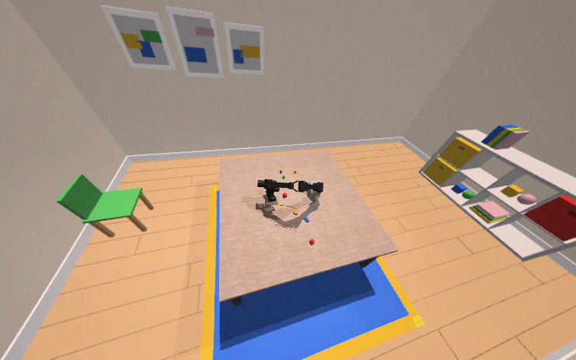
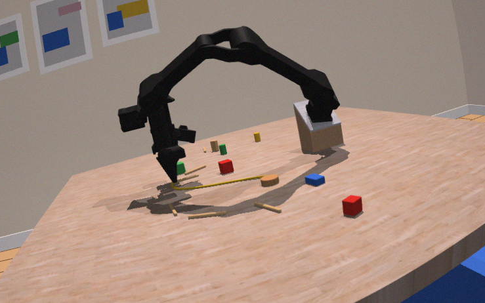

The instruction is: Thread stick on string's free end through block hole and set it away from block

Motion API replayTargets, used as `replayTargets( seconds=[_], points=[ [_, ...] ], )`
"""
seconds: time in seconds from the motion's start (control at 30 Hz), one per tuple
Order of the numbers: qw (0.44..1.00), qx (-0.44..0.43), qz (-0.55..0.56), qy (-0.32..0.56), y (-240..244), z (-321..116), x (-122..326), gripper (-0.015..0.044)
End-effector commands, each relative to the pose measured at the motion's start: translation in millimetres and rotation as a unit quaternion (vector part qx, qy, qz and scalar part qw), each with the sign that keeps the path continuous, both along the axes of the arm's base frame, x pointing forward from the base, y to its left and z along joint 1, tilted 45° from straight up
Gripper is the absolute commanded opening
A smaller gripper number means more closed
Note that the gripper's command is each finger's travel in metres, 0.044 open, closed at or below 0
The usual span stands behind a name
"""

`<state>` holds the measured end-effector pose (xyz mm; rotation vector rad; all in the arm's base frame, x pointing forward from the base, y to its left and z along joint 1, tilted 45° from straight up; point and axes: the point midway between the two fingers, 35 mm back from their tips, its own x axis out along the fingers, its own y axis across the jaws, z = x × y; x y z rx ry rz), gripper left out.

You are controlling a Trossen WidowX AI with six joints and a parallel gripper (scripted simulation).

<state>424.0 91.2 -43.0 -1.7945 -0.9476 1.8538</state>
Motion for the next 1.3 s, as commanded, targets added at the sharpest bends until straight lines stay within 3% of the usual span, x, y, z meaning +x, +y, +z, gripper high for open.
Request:
replayTargets(
  seconds=[0.0, 1.27],
  points=[
    [1.0, 0.0, 0.001, -0.005, -1.4, 2.8, -3.9, 0.0],
    [1.0, 0.0, 0.001, -0.003, -10.4, -0.5, -49.3, 0.0]
  ],
)
